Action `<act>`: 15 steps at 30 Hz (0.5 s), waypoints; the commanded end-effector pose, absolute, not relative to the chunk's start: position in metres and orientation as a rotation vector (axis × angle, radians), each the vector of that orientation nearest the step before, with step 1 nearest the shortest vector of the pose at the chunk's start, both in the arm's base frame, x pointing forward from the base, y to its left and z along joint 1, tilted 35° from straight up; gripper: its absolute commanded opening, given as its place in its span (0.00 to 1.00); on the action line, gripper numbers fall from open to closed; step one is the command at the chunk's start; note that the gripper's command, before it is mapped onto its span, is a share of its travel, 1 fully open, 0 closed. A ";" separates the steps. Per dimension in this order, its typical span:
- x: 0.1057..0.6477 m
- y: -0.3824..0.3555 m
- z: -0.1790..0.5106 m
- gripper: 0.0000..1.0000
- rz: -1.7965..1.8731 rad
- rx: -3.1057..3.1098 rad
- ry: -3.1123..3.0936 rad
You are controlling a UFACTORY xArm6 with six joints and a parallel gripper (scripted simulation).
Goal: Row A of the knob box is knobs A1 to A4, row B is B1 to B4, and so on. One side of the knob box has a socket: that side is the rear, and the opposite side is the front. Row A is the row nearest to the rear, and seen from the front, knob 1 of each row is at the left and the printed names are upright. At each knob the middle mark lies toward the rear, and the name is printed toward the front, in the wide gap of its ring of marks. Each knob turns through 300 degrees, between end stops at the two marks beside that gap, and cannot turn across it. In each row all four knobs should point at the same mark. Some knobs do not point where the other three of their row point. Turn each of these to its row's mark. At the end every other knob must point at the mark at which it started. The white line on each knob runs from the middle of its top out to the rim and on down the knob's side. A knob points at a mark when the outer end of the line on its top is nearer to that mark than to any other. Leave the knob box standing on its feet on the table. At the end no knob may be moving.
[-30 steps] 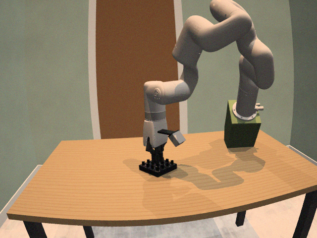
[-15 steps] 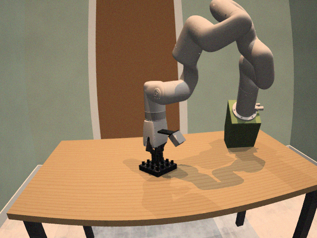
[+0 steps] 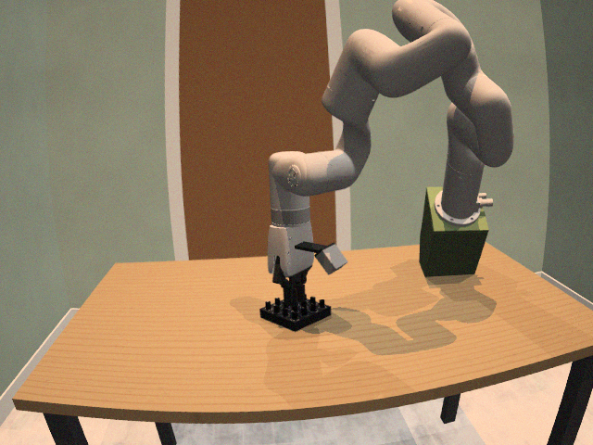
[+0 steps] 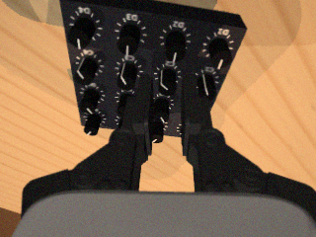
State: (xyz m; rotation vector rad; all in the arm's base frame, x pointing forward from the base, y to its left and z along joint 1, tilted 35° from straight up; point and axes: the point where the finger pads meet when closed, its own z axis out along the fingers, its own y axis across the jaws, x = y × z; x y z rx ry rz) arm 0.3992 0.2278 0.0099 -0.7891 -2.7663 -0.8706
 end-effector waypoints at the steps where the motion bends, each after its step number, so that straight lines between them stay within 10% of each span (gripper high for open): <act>1: 0.400 0.228 0.010 0.19 -0.873 -0.790 -2.768; 15: 0.401 0.233 0.003 0.19 -0.873 -0.790 -2.768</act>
